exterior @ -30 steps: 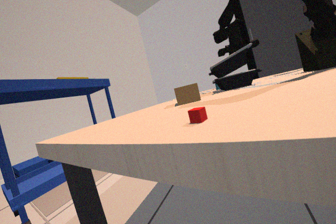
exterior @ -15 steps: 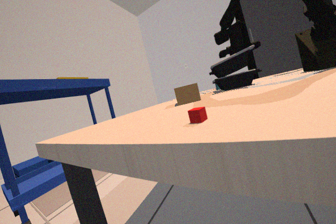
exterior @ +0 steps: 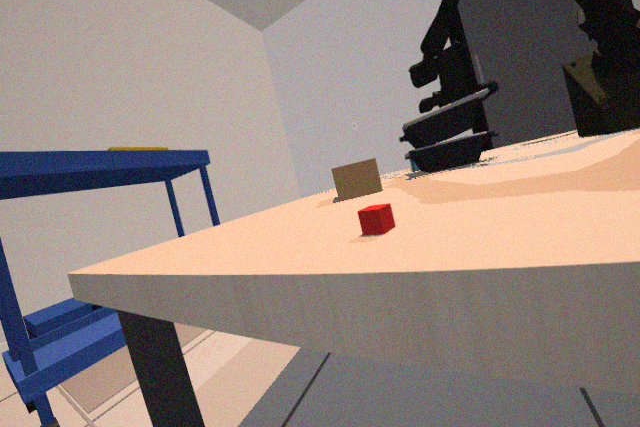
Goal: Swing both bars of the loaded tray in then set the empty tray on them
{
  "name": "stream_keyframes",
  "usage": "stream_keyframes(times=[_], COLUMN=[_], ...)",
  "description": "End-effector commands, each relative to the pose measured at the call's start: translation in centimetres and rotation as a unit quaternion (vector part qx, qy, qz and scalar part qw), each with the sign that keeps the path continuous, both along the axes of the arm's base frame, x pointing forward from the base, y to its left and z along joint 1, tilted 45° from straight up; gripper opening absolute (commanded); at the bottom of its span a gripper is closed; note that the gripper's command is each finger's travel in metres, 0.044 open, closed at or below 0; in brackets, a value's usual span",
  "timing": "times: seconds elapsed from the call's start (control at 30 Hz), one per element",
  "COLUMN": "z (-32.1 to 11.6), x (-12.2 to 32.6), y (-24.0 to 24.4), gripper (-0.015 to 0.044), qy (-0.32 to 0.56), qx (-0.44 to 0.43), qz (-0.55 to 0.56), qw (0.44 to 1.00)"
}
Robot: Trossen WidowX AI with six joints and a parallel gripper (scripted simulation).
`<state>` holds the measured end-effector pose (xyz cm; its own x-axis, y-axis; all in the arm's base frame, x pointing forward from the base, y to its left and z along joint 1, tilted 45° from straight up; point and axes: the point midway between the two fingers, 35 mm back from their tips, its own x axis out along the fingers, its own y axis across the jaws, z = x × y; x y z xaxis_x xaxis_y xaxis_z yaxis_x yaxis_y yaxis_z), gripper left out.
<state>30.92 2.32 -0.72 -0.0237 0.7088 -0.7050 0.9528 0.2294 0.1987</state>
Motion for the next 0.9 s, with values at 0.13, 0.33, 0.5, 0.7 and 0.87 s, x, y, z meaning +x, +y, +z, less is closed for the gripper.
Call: stream_keyframes(times=[0.13,0.33,0.5,0.7,0.87], z=[-0.40,-0.89,-0.89,-0.89,-0.89], x=[-0.35,-0.53,-0.53,-0.53,-0.53], y=[0.48,0.88,0.88,0.88,0.88], gripper=[0.0000,0.0000,0.0000,0.0000,0.0000], qy=[0.008,0.008,0.008,0.008,0.008], qx=[-0.005,-0.005,-0.005,-0.005,-0.005], qz=[0.006,0.006,0.006,0.006,0.006], qw=[1.000,1.000,1.000,1.000,1.000])
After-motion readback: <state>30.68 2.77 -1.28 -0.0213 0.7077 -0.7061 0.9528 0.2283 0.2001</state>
